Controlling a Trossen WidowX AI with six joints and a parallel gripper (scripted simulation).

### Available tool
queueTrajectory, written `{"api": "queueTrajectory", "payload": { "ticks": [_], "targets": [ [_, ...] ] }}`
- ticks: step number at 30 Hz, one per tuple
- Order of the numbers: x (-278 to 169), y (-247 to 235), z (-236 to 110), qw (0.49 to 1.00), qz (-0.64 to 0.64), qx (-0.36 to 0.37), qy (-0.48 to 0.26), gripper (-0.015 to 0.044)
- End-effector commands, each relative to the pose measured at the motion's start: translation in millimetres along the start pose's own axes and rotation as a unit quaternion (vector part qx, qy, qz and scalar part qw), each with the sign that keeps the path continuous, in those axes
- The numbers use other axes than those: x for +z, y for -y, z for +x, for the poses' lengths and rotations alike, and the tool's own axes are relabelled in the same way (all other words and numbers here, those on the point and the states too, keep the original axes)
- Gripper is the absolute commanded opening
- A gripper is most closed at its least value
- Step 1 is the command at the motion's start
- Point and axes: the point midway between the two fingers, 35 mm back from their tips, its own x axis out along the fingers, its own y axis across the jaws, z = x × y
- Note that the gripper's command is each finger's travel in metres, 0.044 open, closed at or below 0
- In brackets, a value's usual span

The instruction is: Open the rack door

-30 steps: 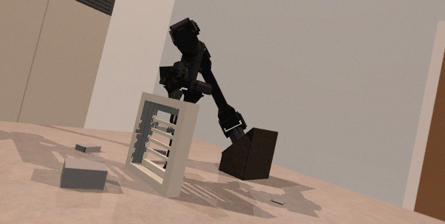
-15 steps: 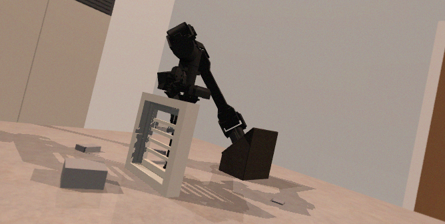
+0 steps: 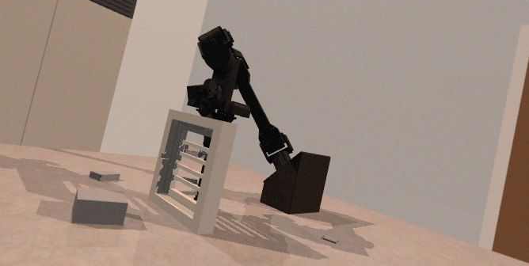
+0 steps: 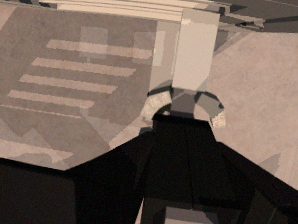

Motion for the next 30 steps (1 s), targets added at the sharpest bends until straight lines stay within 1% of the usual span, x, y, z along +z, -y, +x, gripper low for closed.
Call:
{"api": "queueTrajectory", "payload": {
  "ticks": [1,8,15,22,30],
  "targets": [
    [-0.3,0.1,0.4,1.000,0.002,0.000,-0.001,0.0021],
    [-0.3,0.1,0.4,0.988,0.157,0.000,-0.001,0.0021],
    [-0.3,0.1,0.4,0.946,0.324,-0.001,-0.001,0.0021],
    [-0.3,0.0,0.4,0.876,0.482,0.000,-0.001,0.0021],
    [-0.3,0.0,0.4,0.765,0.644,-0.001,-0.001,0.0021]
  ]
}}
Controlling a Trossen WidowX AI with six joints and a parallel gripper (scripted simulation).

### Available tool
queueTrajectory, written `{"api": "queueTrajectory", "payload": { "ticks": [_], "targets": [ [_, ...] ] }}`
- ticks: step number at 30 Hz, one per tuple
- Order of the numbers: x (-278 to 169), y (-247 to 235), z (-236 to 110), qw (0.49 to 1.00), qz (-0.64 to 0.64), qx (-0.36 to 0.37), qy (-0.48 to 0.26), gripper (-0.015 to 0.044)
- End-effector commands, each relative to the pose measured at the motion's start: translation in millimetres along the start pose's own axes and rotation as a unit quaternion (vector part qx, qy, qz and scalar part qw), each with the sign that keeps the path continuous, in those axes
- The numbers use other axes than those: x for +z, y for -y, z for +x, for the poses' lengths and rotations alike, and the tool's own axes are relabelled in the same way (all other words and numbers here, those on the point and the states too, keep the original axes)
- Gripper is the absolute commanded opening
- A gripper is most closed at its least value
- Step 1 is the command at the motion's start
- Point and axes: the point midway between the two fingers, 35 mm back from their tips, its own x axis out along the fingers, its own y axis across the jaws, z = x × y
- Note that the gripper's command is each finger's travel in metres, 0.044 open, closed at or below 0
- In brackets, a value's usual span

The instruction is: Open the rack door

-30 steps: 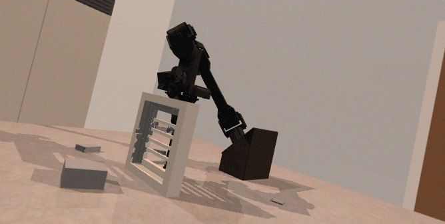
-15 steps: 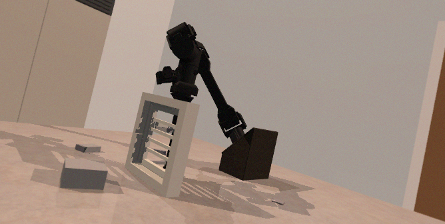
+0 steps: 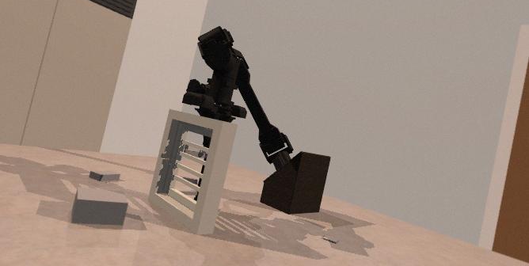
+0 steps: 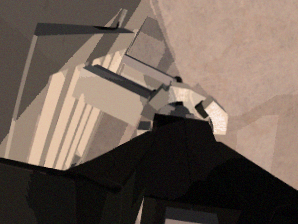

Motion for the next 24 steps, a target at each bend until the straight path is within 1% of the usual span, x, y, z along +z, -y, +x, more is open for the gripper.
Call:
{"api": "queueTrajectory", "payload": {
  "ticks": [1,9,11,24],
  "targets": [
    [-0.3,0.0,0.3,0.995,0.101,0.000,-0.001,0.0021],
    [-0.3,0.0,0.3,0.956,0.294,-0.001,-0.001,0.0021],
    [-0.3,0.0,0.3,0.946,0.324,-0.001,-0.001,0.0021],
    [-0.3,0.0,0.3,0.945,0.328,-0.001,-0.001,0.0021]
  ]
}}
